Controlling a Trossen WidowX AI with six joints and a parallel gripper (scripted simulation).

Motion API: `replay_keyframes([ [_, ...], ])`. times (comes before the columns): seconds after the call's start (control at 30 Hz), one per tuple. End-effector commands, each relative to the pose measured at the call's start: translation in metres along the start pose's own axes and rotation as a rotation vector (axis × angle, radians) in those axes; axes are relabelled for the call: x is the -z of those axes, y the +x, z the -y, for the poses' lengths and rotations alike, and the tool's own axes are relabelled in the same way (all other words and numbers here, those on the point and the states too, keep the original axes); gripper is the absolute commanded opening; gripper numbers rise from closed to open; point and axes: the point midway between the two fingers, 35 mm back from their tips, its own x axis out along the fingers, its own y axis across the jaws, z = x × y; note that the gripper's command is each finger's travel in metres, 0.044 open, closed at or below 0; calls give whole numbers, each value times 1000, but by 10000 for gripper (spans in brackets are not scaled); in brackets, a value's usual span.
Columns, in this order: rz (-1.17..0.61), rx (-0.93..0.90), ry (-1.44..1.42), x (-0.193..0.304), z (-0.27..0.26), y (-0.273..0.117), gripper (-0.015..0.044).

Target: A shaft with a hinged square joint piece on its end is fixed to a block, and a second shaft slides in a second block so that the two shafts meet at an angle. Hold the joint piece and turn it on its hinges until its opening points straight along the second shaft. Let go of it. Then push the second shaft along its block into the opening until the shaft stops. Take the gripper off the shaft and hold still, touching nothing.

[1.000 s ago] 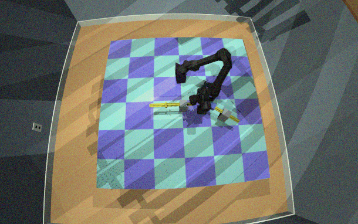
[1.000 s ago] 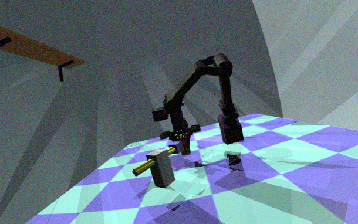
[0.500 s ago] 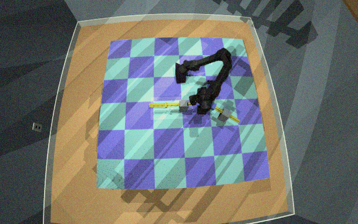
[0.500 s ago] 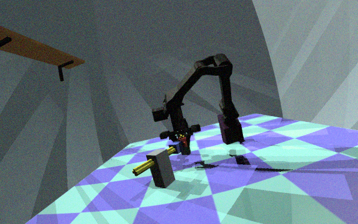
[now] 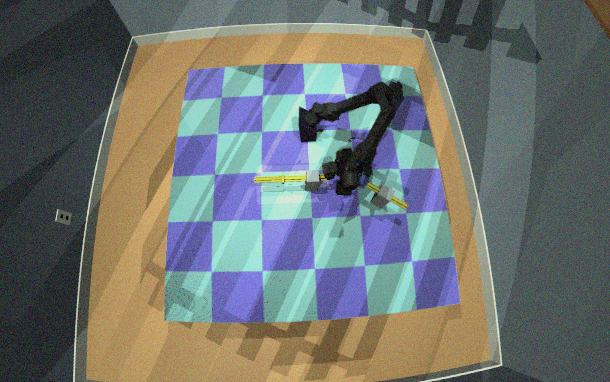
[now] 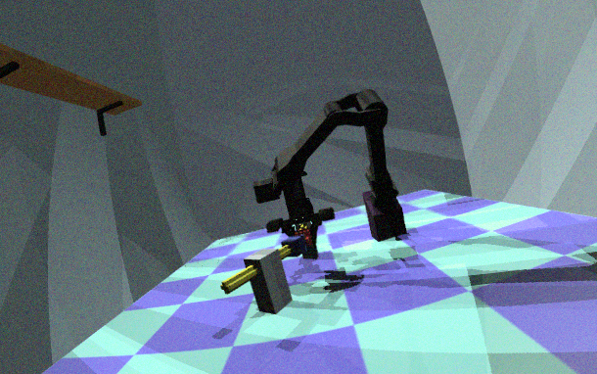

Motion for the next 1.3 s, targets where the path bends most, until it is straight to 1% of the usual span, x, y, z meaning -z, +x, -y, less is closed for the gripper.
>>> replay_keyframes([
  [0.0, 2, 0, -5, 0, 0, 0, 0],
  [0.23, 40, -1, -84, 0, -4, -2, 0],
  [0.87, 39, -1, -79, 0, -4, -2, 0],
  [1.03, 39, -1, -79, 0, -4, -2, 131],
  [1.07, 39, -1, -79, 0, -4, -2, 147],
  [1.13, 39, -1, -79, 0, -4, -2, 147],
  [1.27, 39, -1, -79, 0, -4, -2, 252],
])
